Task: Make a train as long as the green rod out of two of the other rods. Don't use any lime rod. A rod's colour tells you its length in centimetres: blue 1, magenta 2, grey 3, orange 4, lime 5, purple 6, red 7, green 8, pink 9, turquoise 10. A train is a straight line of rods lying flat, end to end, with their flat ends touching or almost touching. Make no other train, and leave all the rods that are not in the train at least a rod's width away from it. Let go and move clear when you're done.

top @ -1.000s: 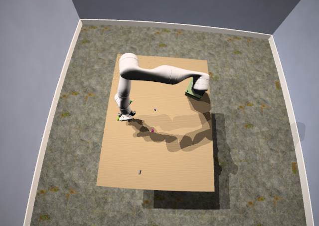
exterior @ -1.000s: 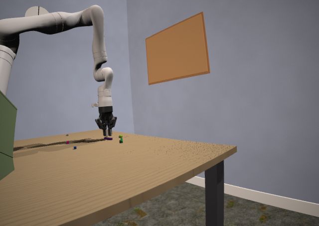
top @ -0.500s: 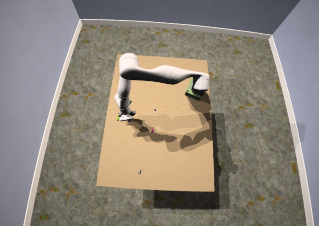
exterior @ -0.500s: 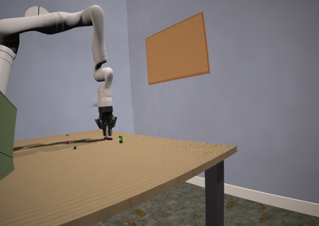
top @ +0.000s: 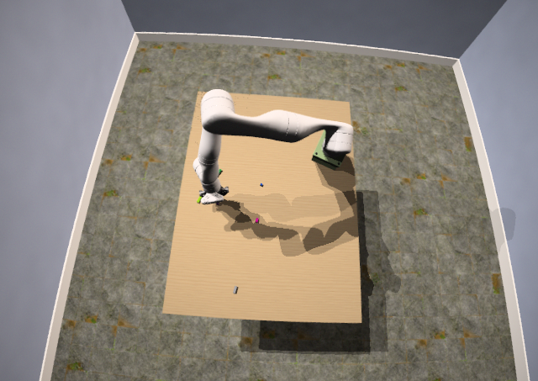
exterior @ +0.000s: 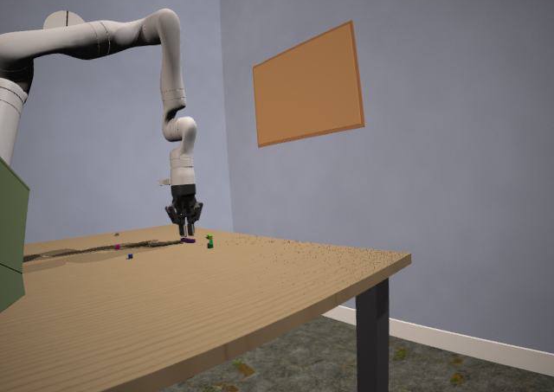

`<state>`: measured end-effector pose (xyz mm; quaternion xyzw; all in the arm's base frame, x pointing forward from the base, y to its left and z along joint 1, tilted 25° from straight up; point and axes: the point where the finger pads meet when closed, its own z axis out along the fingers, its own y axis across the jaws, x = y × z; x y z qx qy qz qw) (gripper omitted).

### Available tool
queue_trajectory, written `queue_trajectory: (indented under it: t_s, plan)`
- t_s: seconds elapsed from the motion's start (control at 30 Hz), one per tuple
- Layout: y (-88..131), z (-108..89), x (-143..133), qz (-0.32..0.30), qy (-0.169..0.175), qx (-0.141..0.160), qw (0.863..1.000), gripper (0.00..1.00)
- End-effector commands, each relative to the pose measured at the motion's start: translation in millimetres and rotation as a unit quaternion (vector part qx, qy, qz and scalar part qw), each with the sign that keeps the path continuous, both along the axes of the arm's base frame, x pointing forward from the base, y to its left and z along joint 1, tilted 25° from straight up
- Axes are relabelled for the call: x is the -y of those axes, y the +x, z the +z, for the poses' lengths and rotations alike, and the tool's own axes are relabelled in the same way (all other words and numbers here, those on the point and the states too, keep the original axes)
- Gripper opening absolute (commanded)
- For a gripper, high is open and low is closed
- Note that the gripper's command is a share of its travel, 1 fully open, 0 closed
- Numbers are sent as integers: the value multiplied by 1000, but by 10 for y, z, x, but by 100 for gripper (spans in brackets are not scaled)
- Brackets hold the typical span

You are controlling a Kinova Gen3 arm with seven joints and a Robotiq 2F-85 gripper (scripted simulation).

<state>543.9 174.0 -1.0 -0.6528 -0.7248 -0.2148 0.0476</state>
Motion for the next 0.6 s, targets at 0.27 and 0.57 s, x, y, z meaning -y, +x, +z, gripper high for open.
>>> queue_trajectory:
  t_s: [0.27, 0.57]
  plan:
    - [6, 8, 3, 0, 0, 1, 1000, 24]
    - [15, -31, -12, 0, 0, 1, 1000, 24]
